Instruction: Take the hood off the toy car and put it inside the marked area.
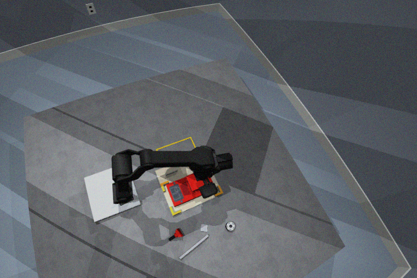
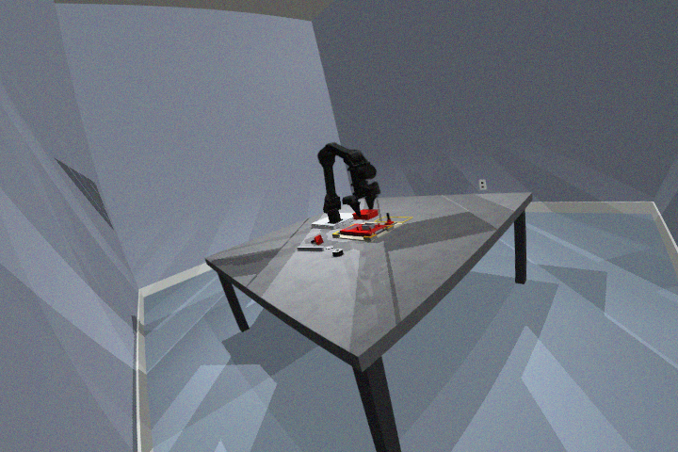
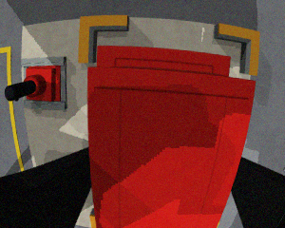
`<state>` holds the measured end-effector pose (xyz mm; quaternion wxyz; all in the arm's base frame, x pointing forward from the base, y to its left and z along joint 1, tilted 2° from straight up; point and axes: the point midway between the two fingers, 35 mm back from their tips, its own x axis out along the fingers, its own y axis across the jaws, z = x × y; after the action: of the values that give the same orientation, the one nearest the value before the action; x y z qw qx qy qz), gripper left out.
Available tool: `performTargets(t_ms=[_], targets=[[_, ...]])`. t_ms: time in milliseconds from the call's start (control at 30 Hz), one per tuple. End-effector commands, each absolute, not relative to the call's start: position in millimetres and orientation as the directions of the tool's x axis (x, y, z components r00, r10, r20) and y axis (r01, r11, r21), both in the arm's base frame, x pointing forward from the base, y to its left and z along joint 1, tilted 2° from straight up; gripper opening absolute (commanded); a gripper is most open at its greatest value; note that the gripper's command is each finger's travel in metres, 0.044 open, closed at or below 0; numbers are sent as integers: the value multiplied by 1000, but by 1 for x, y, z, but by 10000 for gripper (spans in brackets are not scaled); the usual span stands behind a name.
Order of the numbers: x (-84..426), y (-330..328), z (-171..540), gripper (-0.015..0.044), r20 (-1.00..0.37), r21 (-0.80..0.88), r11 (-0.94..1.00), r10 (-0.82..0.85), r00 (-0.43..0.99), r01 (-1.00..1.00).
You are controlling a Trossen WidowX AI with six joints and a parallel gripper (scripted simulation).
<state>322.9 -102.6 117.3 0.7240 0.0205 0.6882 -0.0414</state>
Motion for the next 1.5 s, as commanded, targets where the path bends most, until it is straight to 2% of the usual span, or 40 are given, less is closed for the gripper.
performTargets(t_ms=[0,200,1467], targets=[[323,-102,135,0,-998,-30,996,-35,58,90],[324,-97,131,0,-998,-30,996,-35,57,86],[328,55,133,0,-998,-16,997,-22,65,79]])
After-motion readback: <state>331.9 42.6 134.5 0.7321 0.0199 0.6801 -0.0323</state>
